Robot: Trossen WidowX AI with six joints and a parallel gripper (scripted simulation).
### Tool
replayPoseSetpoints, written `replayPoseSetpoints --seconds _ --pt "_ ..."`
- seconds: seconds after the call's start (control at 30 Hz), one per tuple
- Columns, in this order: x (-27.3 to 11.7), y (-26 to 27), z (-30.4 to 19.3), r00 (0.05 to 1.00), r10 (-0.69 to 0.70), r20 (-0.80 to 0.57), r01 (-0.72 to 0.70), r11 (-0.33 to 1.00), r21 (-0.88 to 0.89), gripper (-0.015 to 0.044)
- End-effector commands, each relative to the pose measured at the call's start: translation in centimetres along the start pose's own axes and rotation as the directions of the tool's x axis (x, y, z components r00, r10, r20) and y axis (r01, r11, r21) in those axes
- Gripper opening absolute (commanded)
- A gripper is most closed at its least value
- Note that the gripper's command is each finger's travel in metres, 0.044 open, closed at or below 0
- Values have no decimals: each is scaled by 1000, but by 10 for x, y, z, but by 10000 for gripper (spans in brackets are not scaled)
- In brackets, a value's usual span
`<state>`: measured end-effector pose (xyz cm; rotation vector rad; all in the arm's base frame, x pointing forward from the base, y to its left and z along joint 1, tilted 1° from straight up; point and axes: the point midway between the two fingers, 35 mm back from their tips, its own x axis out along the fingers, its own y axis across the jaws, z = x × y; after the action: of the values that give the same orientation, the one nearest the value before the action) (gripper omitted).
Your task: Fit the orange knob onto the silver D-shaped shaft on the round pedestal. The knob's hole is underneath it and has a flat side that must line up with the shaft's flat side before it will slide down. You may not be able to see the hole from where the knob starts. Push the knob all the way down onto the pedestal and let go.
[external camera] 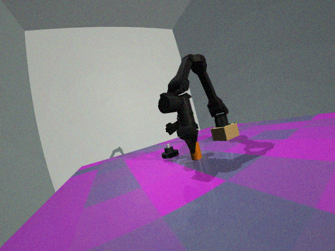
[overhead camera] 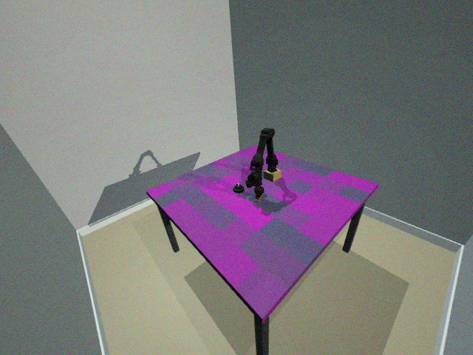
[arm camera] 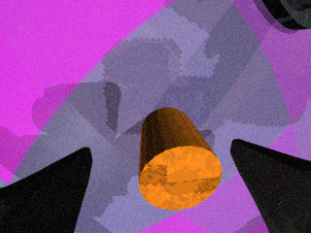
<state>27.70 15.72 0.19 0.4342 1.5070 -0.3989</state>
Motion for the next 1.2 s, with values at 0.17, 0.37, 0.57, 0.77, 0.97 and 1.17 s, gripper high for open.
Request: replayPoseSetpoints --seconds 0.17,0.37,0.57,0.77,0.97,1.17 --pt "19 -5 -2 1000 -17 -6 17 1000 3 440" --pt "26 -6 -3 1000 -17 -6 17 1000 4 440" --pt "26 -6 -3 1000 -17 -6 17 1000 4 309" --pt "26 -6 -3 1000 -17 -6 17 1000 4 190" --pt "26 -6 -3 1000 -17 -6 17 1000 4 150" --pt "16 -3 -1 1000 -17 -6 17 1000 4 0"
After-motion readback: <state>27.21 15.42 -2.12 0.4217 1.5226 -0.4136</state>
